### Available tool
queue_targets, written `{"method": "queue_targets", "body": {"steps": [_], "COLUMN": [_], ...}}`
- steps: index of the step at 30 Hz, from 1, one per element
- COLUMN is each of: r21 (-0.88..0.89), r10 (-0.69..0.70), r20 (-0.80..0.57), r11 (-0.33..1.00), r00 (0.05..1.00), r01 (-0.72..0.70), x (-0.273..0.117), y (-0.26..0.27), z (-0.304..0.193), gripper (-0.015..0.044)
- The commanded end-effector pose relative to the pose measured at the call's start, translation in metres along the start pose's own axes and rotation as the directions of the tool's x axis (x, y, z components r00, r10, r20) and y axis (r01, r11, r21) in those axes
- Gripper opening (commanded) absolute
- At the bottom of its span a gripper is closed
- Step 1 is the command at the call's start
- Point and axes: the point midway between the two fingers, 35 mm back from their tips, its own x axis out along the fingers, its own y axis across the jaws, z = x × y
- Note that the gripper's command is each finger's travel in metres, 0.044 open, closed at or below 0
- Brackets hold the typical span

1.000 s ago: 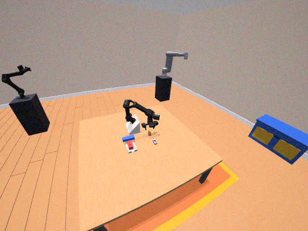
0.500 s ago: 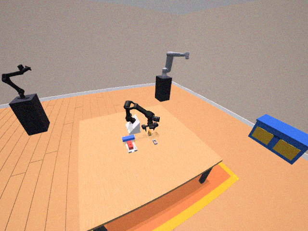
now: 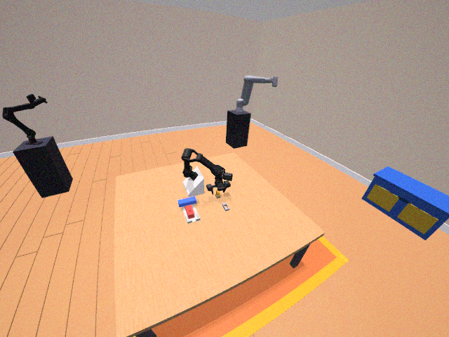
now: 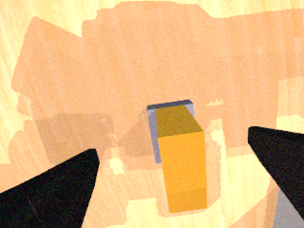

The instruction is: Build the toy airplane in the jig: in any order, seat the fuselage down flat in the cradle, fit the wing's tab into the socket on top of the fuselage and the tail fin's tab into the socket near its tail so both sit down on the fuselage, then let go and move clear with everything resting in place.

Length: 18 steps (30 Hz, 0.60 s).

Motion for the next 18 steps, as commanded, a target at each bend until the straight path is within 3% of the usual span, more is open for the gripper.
{"method": "queue_targets", "body": {"steps": [1, 3, 18], "r21": [-0.007, -0.007, -0.007], "r10": [-0.009, -0.009, -0.009], "r20": [-0.002, -0.002, -0.002], "r11": [1.0, 1.0, 1.0], "r00": [1.0, 1.0, 1.0], "r01": [0.009, 0.009, 0.009], "x": [0.0088, 0.0097, 0.0097], "y": [-0.002, -0.0021, -0.0021], "z": [-0.0016, -0.0017, -0.0017], "gripper": [0.044, 0.044, 0.0046]}}
